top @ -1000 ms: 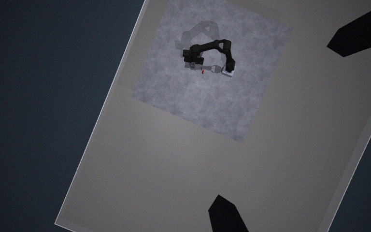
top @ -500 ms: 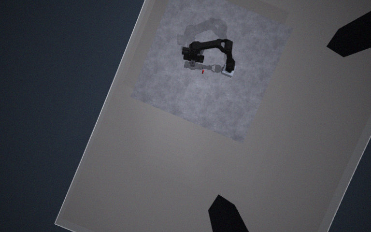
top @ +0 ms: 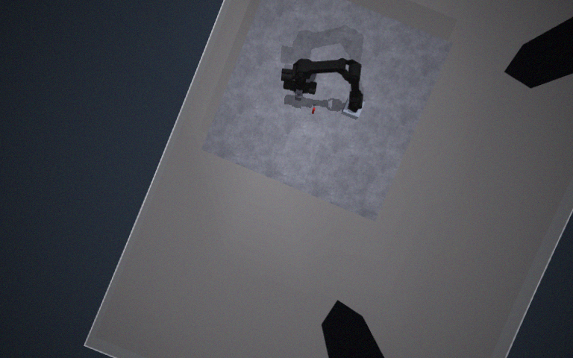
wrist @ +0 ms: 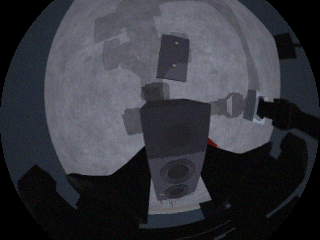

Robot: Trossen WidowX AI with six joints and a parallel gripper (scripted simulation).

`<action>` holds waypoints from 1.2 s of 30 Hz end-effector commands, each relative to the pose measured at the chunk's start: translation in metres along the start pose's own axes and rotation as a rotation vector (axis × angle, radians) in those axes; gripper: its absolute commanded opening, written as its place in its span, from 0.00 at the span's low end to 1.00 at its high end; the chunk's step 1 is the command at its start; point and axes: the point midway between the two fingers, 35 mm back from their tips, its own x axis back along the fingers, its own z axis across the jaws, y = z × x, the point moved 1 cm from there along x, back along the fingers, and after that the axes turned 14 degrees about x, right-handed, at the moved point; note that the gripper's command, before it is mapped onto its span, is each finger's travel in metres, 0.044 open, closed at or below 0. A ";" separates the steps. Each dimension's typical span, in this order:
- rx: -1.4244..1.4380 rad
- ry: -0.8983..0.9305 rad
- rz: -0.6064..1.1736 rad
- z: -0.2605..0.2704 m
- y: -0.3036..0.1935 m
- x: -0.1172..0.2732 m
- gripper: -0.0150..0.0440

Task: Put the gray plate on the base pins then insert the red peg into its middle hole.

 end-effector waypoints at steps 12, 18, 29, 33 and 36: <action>-0.040 0.005 0.001 -0.009 0.025 -0.005 0.25; -0.054 0.005 0.002 -0.015 0.040 -0.013 0.25; -0.092 0.004 0.000 -0.029 0.068 -0.029 0.25; -0.107 0.003 -0.002 -0.035 0.078 -0.035 0.25; -0.118 0.003 -0.003 -0.040 0.086 -0.040 0.25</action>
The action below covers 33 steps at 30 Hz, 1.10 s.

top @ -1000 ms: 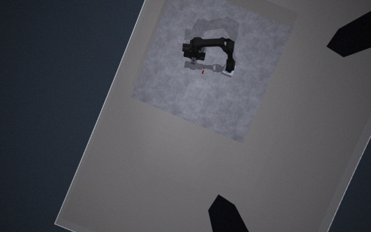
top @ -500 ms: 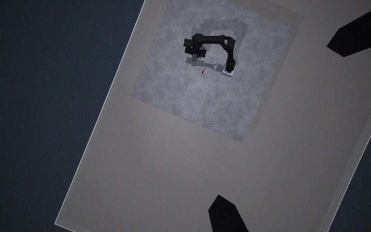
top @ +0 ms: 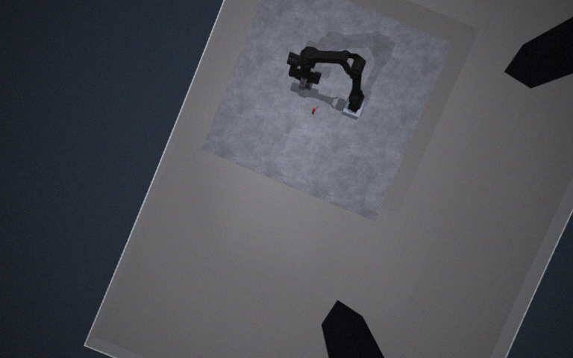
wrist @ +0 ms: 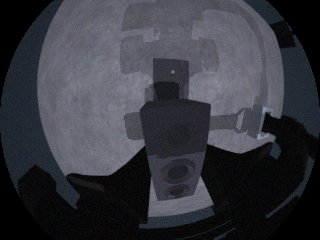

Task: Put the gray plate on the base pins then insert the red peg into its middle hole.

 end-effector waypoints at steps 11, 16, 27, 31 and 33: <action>-0.047 0.001 -0.001 -0.021 0.034 -0.020 0.25; -0.066 0.000 -0.003 -0.029 0.045 -0.027 0.25; -0.083 0.000 -0.005 -0.038 0.055 -0.033 0.25; -0.083 0.000 -0.005 -0.038 0.055 -0.034 0.25; -0.083 0.000 -0.005 -0.038 0.055 -0.034 0.25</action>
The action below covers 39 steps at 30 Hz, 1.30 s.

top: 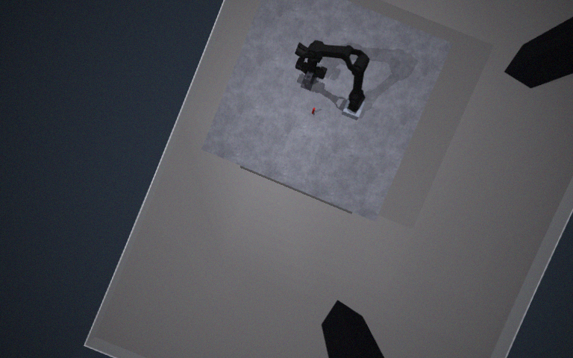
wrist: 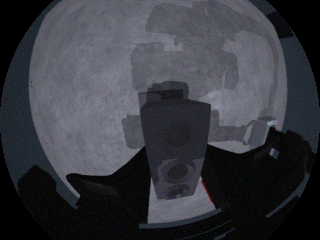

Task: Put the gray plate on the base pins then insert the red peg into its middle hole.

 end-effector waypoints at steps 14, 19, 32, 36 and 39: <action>0.005 0.005 0.004 0.001 -0.001 -0.006 0.25; 0.005 0.005 0.004 0.001 -0.001 -0.016 0.25; 0.005 0.004 0.004 0.002 -0.001 -0.026 0.25; 0.005 0.004 0.004 0.001 -0.001 -0.032 0.25; 0.005 0.004 0.004 0.001 -0.001 -0.037 0.25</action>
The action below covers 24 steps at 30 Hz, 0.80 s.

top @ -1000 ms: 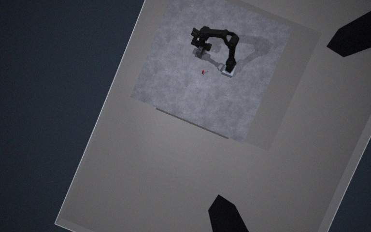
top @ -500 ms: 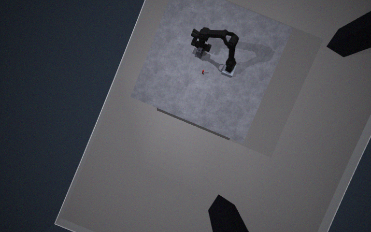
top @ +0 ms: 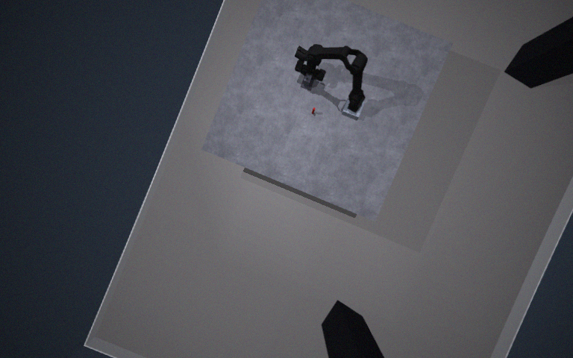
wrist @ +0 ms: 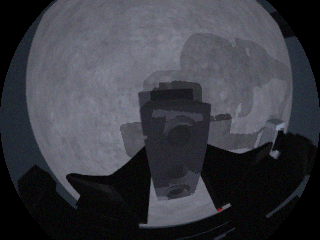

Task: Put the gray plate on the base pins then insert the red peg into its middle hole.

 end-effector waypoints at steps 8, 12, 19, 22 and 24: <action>0.000 -0.006 0.003 -0.001 -0.001 -0.008 0.25; 0.000 -0.006 0.003 -0.001 -0.001 -0.008 0.25; 0.000 -0.006 0.003 -0.001 -0.001 -0.008 0.48; 0.000 -0.006 0.003 -0.001 -0.001 -0.008 0.61; 0.000 -0.006 0.003 -0.001 -0.001 -0.008 0.70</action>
